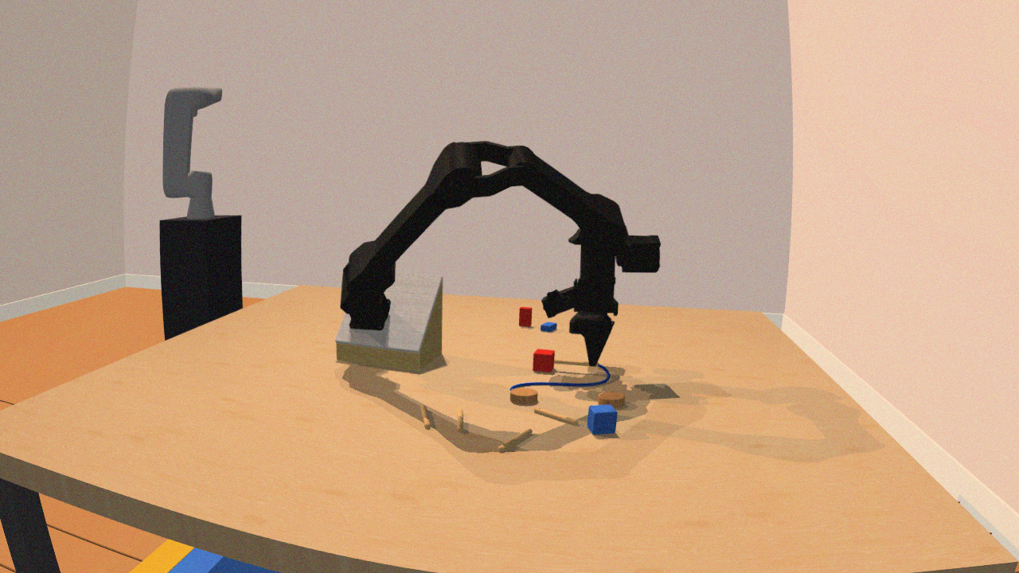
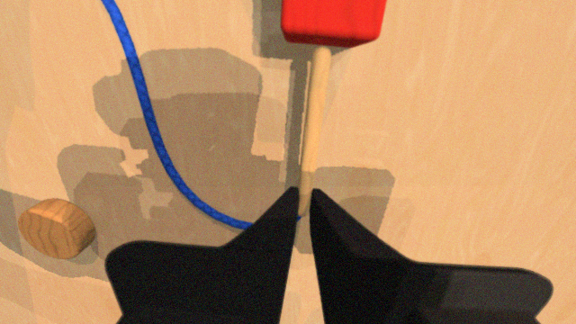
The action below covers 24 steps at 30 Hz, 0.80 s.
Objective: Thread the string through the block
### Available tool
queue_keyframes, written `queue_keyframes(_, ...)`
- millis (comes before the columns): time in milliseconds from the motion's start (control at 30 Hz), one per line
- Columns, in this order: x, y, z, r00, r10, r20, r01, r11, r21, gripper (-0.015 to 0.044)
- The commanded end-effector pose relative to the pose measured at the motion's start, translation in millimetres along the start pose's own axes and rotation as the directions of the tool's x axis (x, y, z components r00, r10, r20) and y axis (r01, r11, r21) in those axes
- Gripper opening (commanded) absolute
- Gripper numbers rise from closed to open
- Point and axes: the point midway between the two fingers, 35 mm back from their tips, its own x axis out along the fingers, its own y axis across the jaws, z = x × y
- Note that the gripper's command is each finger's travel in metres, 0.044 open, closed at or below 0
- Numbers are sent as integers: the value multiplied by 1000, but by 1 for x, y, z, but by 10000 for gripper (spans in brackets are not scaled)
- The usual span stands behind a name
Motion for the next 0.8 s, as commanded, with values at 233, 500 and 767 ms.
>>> queue_keyframes(233, 1, -1, 9, 1000, -1, 5, 1, 1000, 0, 0)
queue_keyframes(500, 2, -1, 21, 1000, -1, 5, 1, 1000, 0, 0)
queue_keyframes(767, 1, -1, 32, 1000, -1, 5, 1, 1000, -1, 0)
